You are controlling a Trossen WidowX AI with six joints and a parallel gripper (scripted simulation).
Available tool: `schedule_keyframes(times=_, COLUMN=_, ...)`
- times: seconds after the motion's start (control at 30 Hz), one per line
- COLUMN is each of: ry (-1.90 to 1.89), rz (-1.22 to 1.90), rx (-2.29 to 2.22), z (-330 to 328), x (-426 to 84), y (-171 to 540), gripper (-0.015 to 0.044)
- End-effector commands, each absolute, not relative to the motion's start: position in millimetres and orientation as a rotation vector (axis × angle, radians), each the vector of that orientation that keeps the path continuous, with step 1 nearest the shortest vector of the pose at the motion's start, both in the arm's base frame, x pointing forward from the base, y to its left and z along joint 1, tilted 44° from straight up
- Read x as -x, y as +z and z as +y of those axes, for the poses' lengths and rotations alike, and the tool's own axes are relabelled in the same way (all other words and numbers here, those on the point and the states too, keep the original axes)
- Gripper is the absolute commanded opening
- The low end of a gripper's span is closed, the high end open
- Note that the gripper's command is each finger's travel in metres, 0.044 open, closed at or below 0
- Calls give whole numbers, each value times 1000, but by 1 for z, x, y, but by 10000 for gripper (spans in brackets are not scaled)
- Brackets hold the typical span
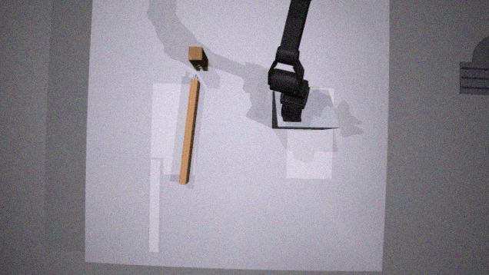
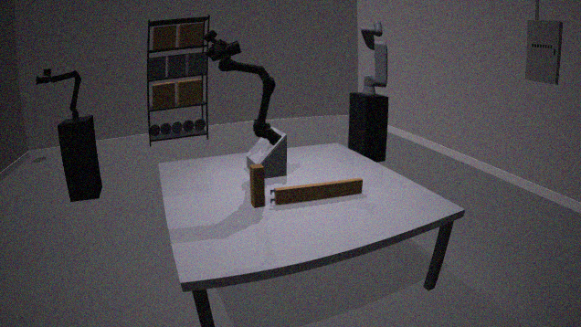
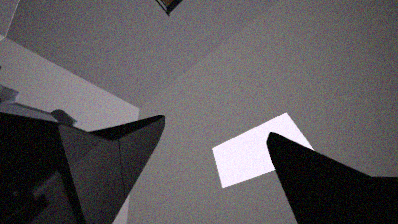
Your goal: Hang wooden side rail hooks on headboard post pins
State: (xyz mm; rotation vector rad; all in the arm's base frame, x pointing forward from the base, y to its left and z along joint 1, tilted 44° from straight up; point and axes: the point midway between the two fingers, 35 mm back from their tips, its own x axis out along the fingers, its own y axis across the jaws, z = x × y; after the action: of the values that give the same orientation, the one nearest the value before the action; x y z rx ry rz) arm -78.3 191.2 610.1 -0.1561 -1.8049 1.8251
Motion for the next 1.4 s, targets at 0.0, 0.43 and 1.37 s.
schedule_keyframes(times=0.0, ry=1823, rz=-1808, rx=155, z=191, x=79, y=610, gripper=426)
schedule_keyframes(times=0.43, ry=1597, rz=-2206, rx=-178, z=74, x=131, y=620, gripper=440)
schedule_keyframes(times=1.37, ry=647, rz=-2425, rx=-1610, z=-245, x=-29, y=503, gripper=440)
